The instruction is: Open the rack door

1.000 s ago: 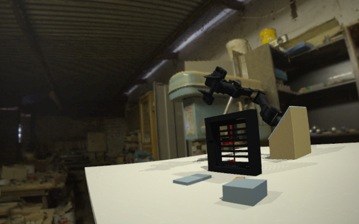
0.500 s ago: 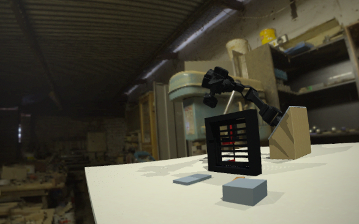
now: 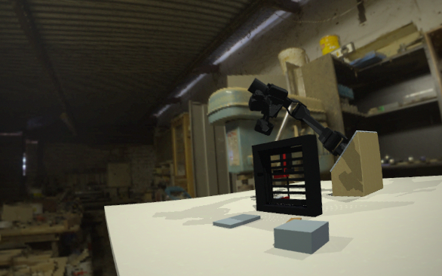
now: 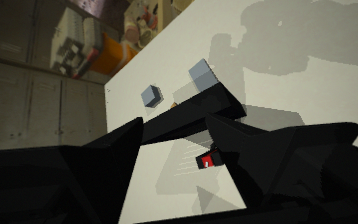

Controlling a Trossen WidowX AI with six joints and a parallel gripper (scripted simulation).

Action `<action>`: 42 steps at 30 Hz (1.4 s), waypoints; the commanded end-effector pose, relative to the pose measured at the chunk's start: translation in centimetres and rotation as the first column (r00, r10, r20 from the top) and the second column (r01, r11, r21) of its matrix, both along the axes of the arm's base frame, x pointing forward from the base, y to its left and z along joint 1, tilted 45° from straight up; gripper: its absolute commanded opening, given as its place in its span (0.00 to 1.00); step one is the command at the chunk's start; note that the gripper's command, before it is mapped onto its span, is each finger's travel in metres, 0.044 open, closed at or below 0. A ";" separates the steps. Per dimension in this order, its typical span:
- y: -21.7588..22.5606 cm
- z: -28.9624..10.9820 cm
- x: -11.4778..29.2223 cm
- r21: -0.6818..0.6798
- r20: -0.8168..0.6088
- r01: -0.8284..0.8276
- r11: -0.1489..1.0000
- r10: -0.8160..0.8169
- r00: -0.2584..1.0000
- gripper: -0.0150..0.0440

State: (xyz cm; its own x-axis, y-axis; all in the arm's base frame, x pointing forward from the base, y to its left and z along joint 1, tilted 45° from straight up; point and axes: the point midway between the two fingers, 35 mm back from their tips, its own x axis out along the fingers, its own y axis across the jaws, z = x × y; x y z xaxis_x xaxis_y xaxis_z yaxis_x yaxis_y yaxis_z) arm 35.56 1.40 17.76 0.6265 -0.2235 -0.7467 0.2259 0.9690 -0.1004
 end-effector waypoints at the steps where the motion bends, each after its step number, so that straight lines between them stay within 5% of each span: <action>1: 0.0 -1.4 -0.3 -0.049 -0.116 0.029 0.998 -0.034 0.993 0.75; 24: -0.4 -4.6 -3.0 -0.417 -0.562 -0.017 0.909 -0.243 0.791 0.75; 42: -1.0 -5.0 -3.3 -0.521 -0.629 -0.093 0.848 -0.308 0.713 0.75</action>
State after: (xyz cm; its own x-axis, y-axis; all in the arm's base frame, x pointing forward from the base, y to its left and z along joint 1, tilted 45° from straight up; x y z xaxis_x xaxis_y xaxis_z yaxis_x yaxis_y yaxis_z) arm 32.17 0.78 13.15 -0.0478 -0.6996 -0.7130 0.0068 0.7135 -0.7006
